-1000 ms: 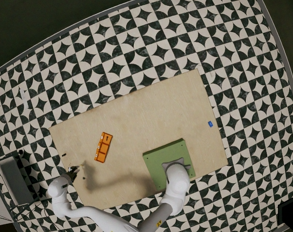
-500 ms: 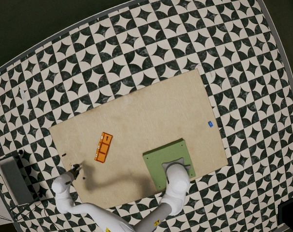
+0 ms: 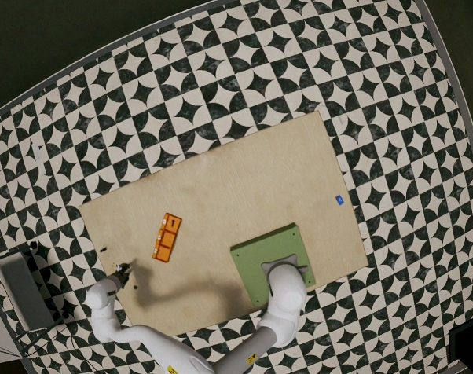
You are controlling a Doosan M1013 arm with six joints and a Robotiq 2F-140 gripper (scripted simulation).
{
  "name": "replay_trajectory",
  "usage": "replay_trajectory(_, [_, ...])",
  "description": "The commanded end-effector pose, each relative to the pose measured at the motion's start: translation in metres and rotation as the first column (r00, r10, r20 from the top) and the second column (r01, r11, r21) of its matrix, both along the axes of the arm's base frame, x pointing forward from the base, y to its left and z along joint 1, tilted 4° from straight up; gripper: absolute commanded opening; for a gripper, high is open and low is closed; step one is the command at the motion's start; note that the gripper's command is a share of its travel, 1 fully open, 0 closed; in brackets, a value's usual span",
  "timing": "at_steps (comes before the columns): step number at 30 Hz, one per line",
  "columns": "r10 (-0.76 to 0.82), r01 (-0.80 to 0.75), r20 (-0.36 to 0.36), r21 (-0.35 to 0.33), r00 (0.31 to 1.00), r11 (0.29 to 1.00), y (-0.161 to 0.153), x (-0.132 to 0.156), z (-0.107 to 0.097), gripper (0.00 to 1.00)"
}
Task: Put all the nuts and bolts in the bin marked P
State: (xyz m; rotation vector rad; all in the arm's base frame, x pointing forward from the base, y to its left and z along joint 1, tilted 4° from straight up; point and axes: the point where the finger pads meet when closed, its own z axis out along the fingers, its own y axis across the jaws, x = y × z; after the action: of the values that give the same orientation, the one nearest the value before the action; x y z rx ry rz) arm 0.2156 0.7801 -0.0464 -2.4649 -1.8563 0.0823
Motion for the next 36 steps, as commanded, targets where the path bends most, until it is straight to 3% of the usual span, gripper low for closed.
replay_trajectory(1, [0.000,0.000,0.000,0.002,1.000,1.000,0.0007,0.0001,-0.0001,0.26])
replay_trajectory(11, [0.000,0.000,0.000,0.002,1.000,1.000,0.0007,0.0001,0.0000,0.26])
replay_trajectory(12, [0.000,0.000,0.000,0.002,1.000,1.000,0.0007,0.0001,0.0000,0.15])
replay_trajectory(36, [0.000,0.000,0.000,0.002,1.000,1.000,0.0007,0.0001,0.0000,0.15])
